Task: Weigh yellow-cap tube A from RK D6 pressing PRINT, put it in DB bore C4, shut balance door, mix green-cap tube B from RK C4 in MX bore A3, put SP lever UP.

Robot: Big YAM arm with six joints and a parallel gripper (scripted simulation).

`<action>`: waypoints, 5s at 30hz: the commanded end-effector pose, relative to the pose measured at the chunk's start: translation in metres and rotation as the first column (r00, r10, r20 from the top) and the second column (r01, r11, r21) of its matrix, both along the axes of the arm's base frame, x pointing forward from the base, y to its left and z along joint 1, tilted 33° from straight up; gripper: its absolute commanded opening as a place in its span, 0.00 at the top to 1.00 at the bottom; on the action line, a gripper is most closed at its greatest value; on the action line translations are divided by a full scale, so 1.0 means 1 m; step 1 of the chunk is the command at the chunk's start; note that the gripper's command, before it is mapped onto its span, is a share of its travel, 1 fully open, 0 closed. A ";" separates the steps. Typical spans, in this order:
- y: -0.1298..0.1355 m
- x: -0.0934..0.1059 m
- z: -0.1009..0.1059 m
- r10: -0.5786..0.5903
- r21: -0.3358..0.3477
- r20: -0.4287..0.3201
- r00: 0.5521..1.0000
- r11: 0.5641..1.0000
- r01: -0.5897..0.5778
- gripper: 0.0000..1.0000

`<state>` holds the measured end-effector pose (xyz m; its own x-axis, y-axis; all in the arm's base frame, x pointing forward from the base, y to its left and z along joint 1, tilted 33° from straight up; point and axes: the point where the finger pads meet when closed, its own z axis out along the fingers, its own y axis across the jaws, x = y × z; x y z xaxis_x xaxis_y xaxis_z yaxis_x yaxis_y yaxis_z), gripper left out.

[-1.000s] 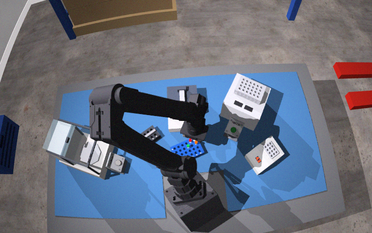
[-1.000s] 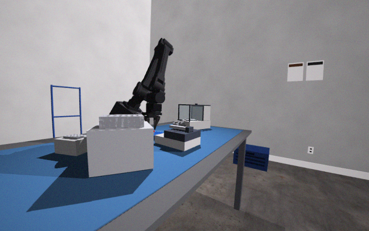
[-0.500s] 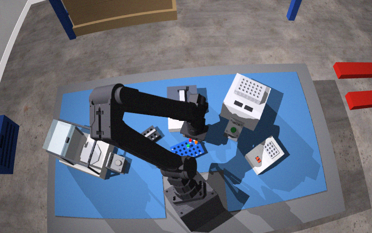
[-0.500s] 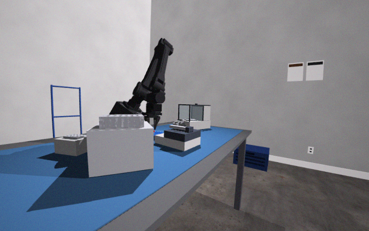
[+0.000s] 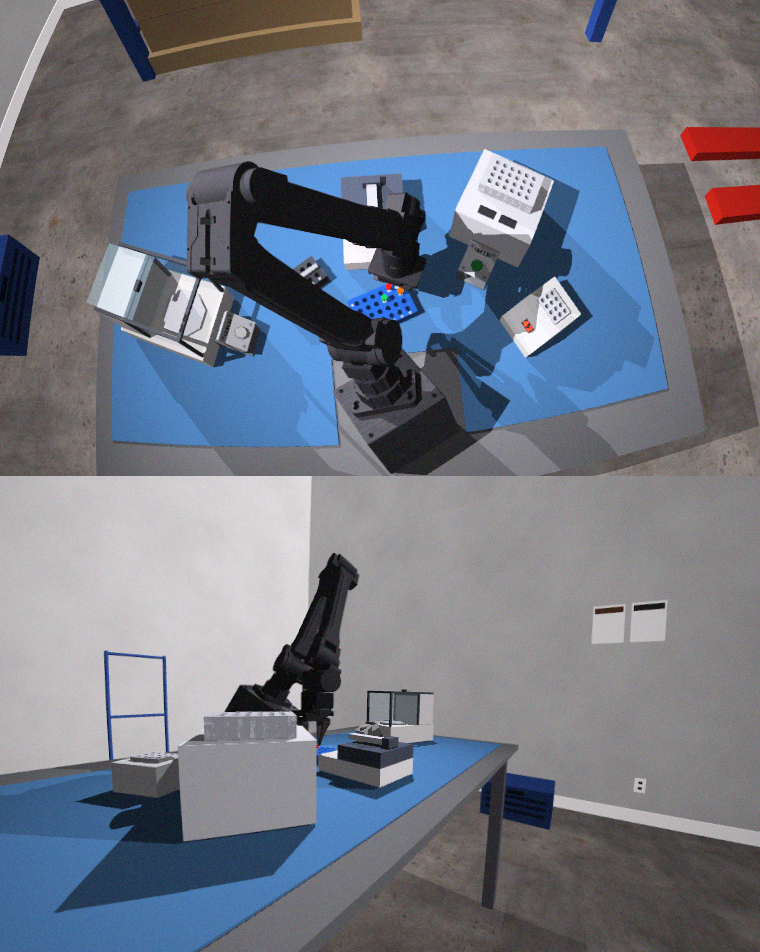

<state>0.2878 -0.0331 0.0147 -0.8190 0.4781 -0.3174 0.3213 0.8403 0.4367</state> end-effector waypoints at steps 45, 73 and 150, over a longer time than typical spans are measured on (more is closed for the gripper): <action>0.000 0.011 -0.007 -0.006 -0.004 0.017 1.000 1.000 0.006 0.91; -0.005 0.005 -0.004 -0.009 -0.007 0.015 1.000 1.000 0.009 0.91; -0.012 -0.003 0.013 -0.006 -0.006 0.019 1.000 1.000 0.006 0.91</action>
<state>0.2807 -0.0421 0.0236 -0.8110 0.4855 -0.3263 0.3242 0.8374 0.4401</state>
